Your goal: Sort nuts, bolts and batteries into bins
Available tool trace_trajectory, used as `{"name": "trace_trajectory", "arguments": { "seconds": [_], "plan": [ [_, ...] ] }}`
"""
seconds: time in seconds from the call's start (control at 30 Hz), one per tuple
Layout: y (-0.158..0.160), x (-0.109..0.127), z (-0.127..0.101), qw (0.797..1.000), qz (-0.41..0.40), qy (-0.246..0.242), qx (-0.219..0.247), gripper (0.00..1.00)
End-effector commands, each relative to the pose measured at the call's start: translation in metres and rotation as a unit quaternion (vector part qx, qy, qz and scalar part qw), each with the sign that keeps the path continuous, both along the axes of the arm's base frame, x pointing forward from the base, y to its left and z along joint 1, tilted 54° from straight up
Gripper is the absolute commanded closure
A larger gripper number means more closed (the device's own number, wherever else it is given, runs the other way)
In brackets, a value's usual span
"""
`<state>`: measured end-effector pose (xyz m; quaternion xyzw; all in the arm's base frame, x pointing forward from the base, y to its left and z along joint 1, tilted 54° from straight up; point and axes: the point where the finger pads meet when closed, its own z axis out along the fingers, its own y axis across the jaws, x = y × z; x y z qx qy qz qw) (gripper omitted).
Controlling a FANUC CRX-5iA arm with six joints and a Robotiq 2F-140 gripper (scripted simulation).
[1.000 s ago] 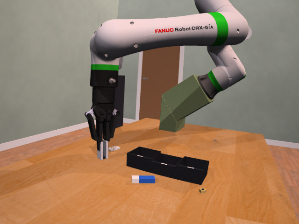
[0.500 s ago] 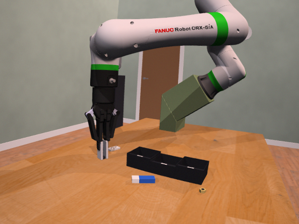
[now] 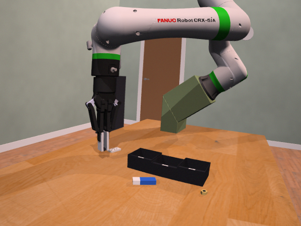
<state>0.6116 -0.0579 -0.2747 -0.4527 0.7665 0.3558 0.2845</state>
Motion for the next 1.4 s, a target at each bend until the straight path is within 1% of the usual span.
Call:
{"name": "trace_trajectory", "arguments": {
  "seconds": [0.0,0.1,0.63,0.7,0.8,0.83,0.9,1.37],
  "plan": [
    [-0.011,-0.001,0.008,1.0,0.0,0.0,0.0,0.84],
    [-0.019,-0.003,0.014,1.0,0.0,0.0,0.0,0.84],
    [-0.019,-0.003,0.014,1.0,0.0,0.0,0.0,0.84],
    [-0.024,-0.003,0.018,1.0,0.0,0.0,0.0,0.84],
    [-0.024,-0.003,0.018,1.0,0.0,0.0,0.0,0.84],
    [-0.021,-0.004,0.022,1.0,0.0,0.0,0.0,0.84],
    [-0.021,-0.004,0.022,1.0,0.0,0.0,0.0,0.84],
    [0.029,-0.009,0.09,1.0,0.0,0.0,0.0,0.84]
  ]
}}
